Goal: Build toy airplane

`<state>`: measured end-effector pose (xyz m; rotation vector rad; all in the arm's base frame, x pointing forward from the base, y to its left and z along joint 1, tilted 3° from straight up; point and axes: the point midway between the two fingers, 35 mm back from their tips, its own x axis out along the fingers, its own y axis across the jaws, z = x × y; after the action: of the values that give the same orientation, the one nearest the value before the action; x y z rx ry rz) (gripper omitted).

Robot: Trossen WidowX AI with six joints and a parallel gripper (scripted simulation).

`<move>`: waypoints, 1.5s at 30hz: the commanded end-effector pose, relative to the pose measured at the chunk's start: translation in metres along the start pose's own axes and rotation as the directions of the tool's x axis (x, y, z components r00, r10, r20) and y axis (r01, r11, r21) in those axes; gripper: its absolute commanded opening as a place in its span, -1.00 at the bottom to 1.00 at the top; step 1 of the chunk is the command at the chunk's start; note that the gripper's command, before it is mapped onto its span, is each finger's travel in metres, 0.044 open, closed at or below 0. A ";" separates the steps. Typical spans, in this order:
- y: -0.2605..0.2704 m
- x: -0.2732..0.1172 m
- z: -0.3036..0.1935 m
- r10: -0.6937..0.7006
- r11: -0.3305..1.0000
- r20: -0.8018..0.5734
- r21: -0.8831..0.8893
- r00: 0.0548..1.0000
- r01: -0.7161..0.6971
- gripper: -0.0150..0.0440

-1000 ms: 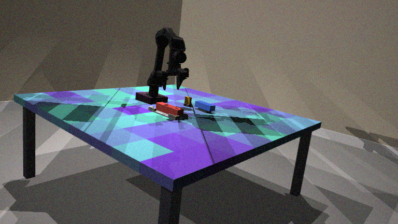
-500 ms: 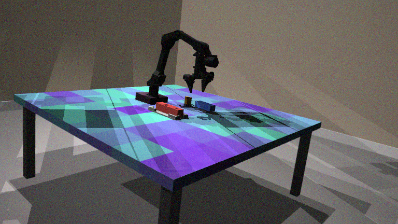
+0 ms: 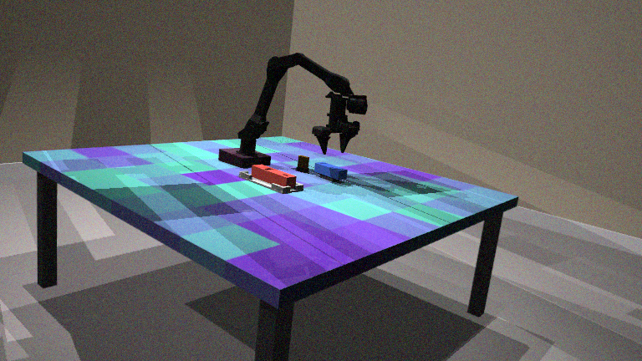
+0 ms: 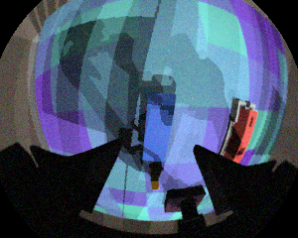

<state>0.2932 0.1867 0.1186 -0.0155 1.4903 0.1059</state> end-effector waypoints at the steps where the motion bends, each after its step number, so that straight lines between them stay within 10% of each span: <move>1: -0.001 0.017 -0.003 -0.011 1.000 -0.013 0.004 1.000 0.011 1.00; 36: -0.002 0.074 -0.004 -0.011 1.000 -0.013 0.004 1.000 0.011 1.00; 45: -0.002 0.074 -0.004 -0.011 1.000 -0.013 0.004 1.000 0.011 0.20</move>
<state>0.2951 0.1889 0.0451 -0.0224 1.5058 0.0979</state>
